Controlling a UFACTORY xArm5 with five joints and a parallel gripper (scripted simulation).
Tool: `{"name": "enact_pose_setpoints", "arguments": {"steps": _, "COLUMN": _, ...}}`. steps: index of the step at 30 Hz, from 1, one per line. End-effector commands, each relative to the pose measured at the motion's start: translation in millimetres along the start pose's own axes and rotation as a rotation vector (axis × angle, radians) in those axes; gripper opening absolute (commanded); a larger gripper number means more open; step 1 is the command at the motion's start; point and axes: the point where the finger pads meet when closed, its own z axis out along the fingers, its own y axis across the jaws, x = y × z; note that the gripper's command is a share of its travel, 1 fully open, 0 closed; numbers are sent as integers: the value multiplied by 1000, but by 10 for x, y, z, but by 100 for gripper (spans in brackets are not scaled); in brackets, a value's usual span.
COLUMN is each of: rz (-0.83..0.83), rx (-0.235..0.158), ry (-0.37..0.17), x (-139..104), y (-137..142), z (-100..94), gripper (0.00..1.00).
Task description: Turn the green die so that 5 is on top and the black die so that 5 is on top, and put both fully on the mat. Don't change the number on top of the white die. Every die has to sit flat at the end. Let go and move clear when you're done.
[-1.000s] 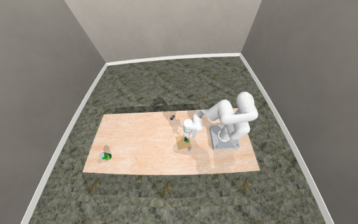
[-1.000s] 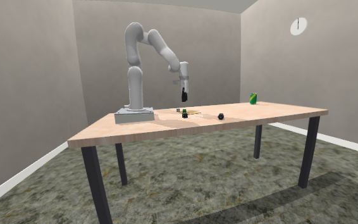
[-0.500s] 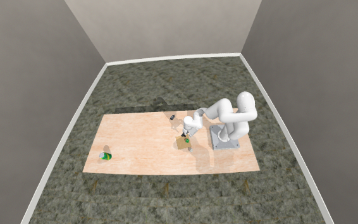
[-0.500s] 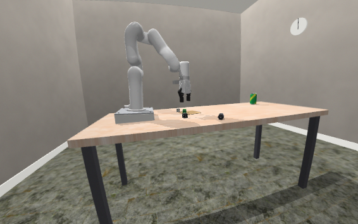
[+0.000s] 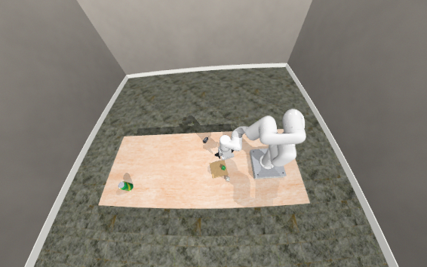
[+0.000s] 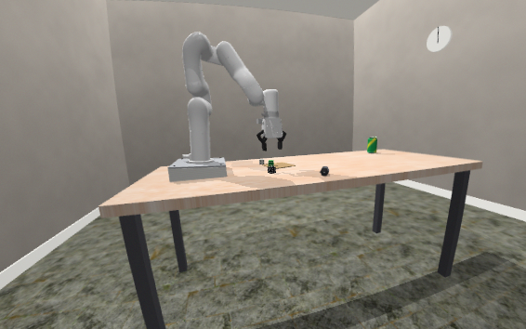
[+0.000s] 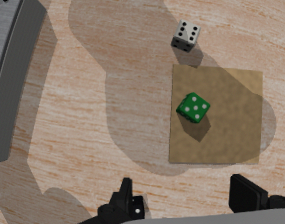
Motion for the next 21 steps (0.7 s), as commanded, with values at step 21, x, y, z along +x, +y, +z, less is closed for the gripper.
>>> {"name": "enact_pose_setpoints", "arguments": {"steps": 21, "rz": 797, "rx": -4, "ry": -7, "x": -391, "y": -241, "z": 10, "gripper": 100}}
